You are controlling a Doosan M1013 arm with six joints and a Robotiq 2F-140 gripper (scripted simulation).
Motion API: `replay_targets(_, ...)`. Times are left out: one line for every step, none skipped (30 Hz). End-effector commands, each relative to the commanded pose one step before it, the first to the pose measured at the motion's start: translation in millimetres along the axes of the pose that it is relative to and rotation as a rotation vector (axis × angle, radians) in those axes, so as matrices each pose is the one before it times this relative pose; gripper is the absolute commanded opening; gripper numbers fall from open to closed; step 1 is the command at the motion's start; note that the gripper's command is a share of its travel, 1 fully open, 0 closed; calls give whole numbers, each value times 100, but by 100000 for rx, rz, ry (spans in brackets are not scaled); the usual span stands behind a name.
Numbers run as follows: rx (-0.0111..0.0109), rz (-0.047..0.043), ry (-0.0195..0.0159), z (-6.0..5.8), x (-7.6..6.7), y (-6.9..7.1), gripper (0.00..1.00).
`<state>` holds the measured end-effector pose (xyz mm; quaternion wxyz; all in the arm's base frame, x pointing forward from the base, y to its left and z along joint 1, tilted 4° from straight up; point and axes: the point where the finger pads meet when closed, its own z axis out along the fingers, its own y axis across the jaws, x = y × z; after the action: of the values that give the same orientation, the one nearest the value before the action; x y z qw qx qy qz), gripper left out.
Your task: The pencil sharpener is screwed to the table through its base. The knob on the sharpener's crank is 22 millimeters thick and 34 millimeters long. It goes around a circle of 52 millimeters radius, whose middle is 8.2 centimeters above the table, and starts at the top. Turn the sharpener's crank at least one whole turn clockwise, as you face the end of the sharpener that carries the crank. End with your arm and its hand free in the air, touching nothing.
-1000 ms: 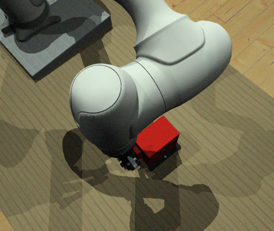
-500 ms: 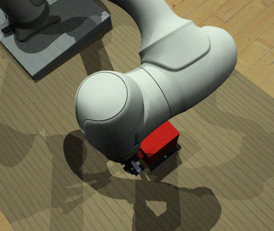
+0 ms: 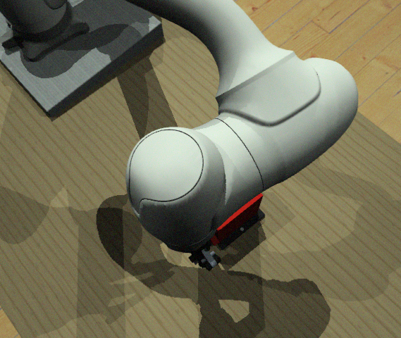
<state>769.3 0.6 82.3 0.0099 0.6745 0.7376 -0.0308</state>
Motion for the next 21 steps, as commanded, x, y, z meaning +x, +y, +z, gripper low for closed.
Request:
replay_targets(4, -3, 16, 500, 4, 443, 0)
replay_targets(0, 0, 0, 177, 0, 136, 0)
replay_targets(0, 0, 0, 191, 0, 121, 0)
replay_targets(0, 0, 0, 185, 0, 116, 0)
replay_targets(0, 0, 0, 194, 0, 103, 0)
replay_targets(0, 0, 0, 190, 0, 95, 0)
replay_targets(0, 0, 0, 190, 0, 85, 0)
replay_targets(0, 0, 0, 190, 0, 74, 0)
replay_targets(0, 0, 0, 179, 0, 69, 0)
replay_targets(0, 0, 0, 184, 0, 53, 0)
replay_targets(0, 0, 0, 171, 0, 48, 0)
replay_targets(0, 0, 0, 159, 0, 42, 0)
replay_targets(0, 0, 0, 0, 0, 0, 0)
replay_targets(0, 0, 0, 0, 0, 0, 0)
replay_targets(0, 0, 0, 159, 0, 29, 0)
replay_targets(0, 0, 0, 142, 0, 26, 0)
replay_targets(0, 0, 0, 126, 0, 22, 0)
replay_targets(0, 0, 0, 118, 0, 14, 0)
replay_targets(0, 0, 0, 105, 0, 9, 0)
replay_targets(0, 0, 0, 87, 0, 7, 0)
replay_targets(0, 0, 0, 71, 0, 6, 0)
